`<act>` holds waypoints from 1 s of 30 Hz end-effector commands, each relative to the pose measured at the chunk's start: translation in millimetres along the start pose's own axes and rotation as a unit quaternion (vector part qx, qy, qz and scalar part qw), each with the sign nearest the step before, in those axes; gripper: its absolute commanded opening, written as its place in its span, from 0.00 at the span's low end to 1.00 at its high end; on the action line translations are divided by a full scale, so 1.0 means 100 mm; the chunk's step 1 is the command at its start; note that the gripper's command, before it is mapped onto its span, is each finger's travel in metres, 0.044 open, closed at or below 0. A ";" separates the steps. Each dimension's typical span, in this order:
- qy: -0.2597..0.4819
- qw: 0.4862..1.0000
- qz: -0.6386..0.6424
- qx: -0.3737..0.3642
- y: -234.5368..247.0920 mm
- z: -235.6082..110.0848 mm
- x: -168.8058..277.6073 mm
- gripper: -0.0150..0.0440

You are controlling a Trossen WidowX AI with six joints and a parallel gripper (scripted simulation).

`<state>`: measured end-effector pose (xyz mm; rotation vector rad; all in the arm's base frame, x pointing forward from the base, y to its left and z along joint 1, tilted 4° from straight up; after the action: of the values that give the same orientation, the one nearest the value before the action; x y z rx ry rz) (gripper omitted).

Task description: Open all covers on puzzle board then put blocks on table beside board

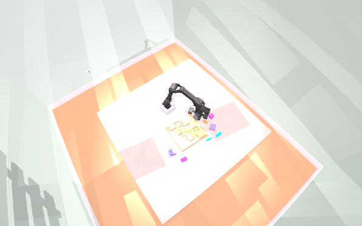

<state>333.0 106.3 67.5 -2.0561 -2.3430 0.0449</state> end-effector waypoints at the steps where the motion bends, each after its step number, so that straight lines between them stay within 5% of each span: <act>1: -0.005 0.981 -0.193 0.000 0.17 -0.01 -0.37 0.25; 11: -0.007 0.896 -0.444 0.003 0.31 0.00 -0.89 0.25; 30: -0.007 0.894 -0.449 0.003 0.32 0.19 -0.92 0.25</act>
<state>378.6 19.8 60.6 -0.7982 -3.0240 0.0341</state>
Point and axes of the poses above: the point midway between the two fingers, 35 mm back from their tips, its own z axis out along the fingers, its own y axis across the jaws, x = y × z, the point moved 2 cm from there along -z, back along the fingers, and after that the axes turned 14 degrees about z, right-handed, at the moved point
